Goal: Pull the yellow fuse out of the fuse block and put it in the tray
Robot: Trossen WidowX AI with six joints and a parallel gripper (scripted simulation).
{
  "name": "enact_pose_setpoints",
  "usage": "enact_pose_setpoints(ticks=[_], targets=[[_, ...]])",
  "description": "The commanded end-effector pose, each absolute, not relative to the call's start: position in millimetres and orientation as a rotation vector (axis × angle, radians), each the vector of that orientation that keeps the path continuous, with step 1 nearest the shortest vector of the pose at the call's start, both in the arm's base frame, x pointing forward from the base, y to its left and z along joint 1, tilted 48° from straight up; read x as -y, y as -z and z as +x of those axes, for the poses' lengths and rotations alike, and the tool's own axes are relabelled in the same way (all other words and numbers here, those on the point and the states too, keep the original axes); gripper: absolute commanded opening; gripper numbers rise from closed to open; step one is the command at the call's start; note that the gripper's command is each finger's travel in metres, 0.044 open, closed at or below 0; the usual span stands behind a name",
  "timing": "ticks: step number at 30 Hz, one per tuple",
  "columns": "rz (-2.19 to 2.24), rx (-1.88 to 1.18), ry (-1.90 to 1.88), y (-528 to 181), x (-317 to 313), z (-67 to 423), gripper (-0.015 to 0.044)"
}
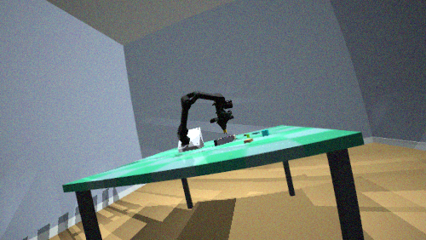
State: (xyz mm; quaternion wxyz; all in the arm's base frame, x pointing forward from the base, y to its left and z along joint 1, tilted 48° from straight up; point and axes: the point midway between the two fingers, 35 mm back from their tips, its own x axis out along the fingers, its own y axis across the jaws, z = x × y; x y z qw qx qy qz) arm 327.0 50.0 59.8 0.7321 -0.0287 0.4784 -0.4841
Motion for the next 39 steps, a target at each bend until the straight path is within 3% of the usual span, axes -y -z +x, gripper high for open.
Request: enact_pose_setpoints(ticks=[1,30,39], targets=[[-0.053,-1.056,1.067,-59,-55,328,0.0000],[-0.043,-1.061,1.060,69,-176,308,0.0000],[-0.043,-1.060,1.061,77,-181,305,0.0000]])
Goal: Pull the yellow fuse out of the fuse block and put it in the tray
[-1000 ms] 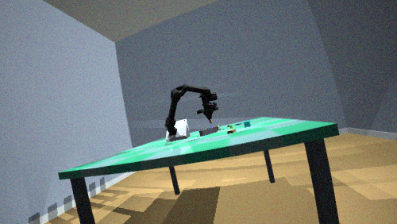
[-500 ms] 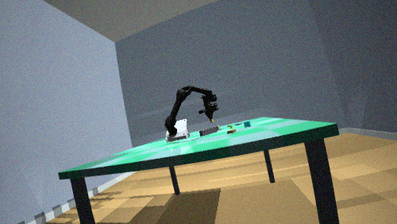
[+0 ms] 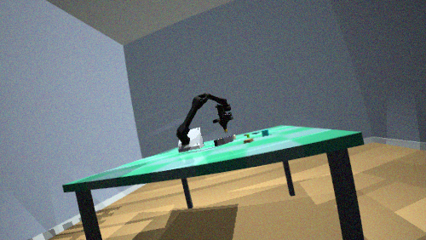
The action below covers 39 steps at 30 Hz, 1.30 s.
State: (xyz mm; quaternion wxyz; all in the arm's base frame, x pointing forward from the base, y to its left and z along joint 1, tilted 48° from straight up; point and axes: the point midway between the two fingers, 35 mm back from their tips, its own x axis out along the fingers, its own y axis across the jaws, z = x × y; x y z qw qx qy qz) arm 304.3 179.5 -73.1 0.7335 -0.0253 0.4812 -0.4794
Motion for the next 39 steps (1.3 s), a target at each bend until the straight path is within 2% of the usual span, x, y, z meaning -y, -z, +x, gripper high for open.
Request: enact_pose_setpoints(ticks=[1,30,39], targets=[[-0.043,-1.059,1.061,78,-180,305,0.0000],[-0.044,-1.058,1.062,104,-152,308,0.0000],[-0.030,-1.059,1.061,102,-155,309,0.0236]])
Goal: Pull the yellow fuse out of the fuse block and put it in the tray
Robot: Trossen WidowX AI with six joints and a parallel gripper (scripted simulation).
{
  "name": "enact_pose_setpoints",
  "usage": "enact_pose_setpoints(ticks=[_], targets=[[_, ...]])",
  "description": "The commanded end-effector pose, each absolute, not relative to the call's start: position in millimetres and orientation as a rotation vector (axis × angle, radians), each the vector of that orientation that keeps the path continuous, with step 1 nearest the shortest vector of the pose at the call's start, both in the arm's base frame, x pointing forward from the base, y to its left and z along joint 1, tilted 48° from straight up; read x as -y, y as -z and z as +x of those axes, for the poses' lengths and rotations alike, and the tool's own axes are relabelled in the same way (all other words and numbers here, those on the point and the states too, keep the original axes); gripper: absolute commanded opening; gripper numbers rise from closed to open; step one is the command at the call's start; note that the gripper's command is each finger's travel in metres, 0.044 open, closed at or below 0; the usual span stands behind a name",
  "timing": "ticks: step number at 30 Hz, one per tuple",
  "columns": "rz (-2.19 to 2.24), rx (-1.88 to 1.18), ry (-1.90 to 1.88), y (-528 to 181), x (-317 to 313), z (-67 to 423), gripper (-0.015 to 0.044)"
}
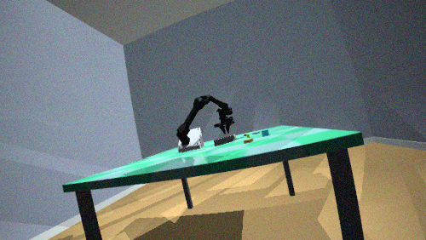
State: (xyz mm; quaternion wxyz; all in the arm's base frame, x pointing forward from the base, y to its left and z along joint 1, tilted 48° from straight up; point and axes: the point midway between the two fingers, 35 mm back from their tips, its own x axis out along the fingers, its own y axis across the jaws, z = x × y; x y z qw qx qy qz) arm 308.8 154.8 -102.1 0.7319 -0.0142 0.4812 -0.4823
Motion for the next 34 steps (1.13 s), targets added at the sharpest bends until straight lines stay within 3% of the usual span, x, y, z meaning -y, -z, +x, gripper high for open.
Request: enact_pose_setpoints(ticks=[1,4,9,34], targets=[[-0.030,-1.059,1.061,102,-155,309,0.0263],[-0.031,-1.059,1.061,101,-157,309,0.0330],[-0.043,-1.060,1.061,77,-181,305,0.0330],[-0.054,-1.057,1.055,78,-180,304,0.0330]])
